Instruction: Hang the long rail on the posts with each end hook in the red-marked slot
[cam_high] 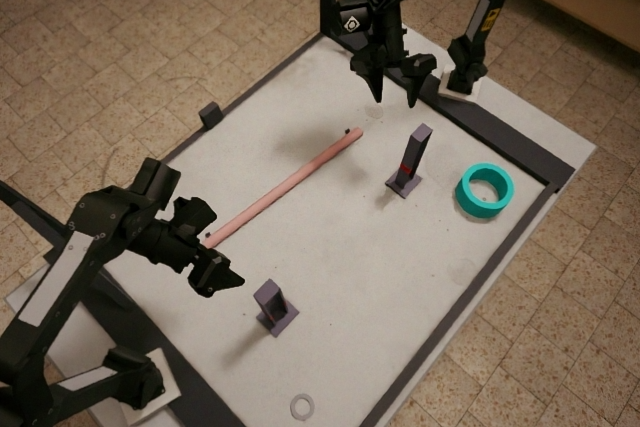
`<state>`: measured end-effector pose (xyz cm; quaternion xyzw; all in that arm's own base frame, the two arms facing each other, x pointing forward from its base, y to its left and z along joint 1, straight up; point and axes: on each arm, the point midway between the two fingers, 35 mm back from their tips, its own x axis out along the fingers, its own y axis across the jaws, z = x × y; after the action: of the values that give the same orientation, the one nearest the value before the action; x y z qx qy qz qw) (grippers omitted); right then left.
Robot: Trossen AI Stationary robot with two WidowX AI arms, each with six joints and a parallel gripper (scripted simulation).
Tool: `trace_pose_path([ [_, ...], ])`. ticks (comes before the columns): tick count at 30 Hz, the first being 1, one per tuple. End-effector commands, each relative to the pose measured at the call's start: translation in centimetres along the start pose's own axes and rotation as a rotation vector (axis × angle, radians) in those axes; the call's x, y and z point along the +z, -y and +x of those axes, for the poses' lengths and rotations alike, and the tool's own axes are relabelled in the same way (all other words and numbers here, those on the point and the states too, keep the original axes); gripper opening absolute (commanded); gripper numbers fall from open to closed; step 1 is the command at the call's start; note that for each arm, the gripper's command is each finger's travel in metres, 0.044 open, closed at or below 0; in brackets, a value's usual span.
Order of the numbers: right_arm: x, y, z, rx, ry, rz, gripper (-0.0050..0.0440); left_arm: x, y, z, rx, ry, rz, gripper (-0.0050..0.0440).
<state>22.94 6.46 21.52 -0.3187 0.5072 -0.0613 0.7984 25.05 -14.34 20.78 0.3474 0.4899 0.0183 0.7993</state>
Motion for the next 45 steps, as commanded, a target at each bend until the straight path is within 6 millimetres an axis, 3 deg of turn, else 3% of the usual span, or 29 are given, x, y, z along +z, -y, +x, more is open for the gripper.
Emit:
trace_pose_path([
  [1,0.1,0.2,-0.3,0.001,0.013,0.007,0.044,0.2,-0.4,-0.6,-0.006,0.021,-0.014,0.044],
  [3,0.1,0.2,-0.3,0.001,0.013,0.007,0.044,0.2,-0.4,-0.6,-0.006,0.021,-0.014,0.044],
  [7,0.8,-0.4,-0.3,0.018,0.011,0.016,0.0344,0.8,0.4,-0.3,-0.024,0.012,-0.013,0.0344],
  [12,3.0,-3.3,0.6,0.081,-0.036,0.038,0.0225,2.4,3.7,1.6,-0.099,-0.047,-0.005,0.0225],
  [17,5.9,-8.8,2.7,0.176,-0.128,0.078,0.0225,4.1,9.0,4.7,-0.207,-0.132,0.011,0.0225],
  [19,5.9,-8.8,2.7,0.176,-0.128,0.078,0.0225,4.1,9.0,4.7,-0.207,-0.132,0.011,0.0225],
  [25,8.0,-15.7,5.8,0.268,-0.25,0.129,0.0225,5.0,14.2,8.0,-0.312,-0.219,0.021,0.0225],
  [30,8.5,-19.8,7.8,0.312,-0.328,0.161,0.0225,5.1,16.6,9.5,-0.359,-0.259,0.024,0.0225],
  [34,8.4,-21.7,8.9,0.325,-0.369,0.171,0.0225,5.0,17.1,9.9,-0.364,-0.27,0.029,0.0225],
  [41,8.6,-21.8,8.8,0.334,-0.367,0.183,0.0225,4.9,16.8,9.6,-0.362,-0.265,0.032,0.0225],
  [45,7.8,-22.2,10.1,0.318,-0.391,0.165,0.0225,4.3,17.2,10.6,-0.355,-0.287,0.042,0.0225],
])
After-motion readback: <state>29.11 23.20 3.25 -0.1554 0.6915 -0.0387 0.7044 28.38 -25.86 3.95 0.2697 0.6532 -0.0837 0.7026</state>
